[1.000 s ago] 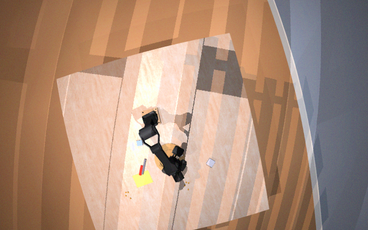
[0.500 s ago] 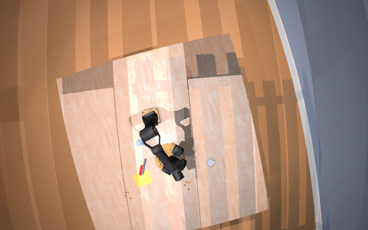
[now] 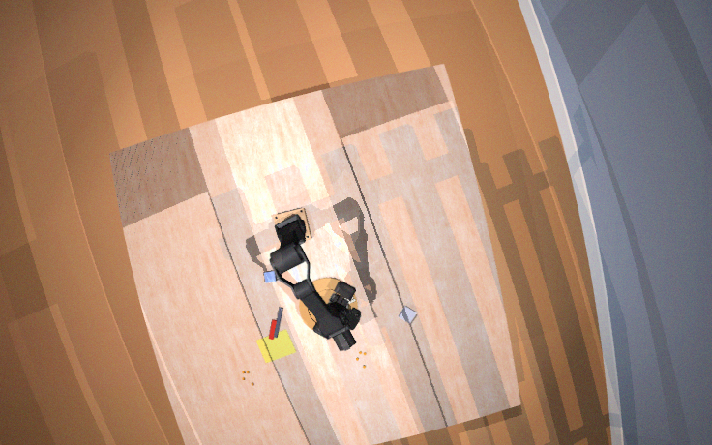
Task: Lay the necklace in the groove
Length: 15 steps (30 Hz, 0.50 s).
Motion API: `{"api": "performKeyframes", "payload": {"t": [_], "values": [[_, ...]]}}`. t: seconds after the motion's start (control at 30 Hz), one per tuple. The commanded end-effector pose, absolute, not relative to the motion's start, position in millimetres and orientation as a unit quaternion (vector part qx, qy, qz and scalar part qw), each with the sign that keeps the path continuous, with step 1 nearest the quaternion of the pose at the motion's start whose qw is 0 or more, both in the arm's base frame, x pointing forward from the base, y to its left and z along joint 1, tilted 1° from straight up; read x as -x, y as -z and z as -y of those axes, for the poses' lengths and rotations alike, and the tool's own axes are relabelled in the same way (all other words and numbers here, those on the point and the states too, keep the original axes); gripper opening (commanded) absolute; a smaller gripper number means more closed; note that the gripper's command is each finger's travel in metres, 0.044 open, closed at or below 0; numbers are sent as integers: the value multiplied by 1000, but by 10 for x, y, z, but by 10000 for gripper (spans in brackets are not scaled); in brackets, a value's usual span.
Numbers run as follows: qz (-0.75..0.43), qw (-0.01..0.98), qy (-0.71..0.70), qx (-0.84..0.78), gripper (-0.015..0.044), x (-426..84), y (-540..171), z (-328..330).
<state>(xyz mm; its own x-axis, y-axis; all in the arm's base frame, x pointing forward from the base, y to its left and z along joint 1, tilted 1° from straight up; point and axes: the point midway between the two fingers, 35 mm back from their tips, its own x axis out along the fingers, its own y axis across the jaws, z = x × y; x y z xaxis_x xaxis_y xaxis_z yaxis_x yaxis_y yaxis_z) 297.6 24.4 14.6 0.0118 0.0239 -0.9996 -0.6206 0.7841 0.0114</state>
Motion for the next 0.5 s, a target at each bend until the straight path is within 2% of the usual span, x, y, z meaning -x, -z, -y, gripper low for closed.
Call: {"api": "performKeyframes", "payload": {"t": [0.0,0.47], "values": [[-661,675,-239,226,0,-2978,-144,-245],[-661,673,-240,228,0,-2948,-305,-233]]}}
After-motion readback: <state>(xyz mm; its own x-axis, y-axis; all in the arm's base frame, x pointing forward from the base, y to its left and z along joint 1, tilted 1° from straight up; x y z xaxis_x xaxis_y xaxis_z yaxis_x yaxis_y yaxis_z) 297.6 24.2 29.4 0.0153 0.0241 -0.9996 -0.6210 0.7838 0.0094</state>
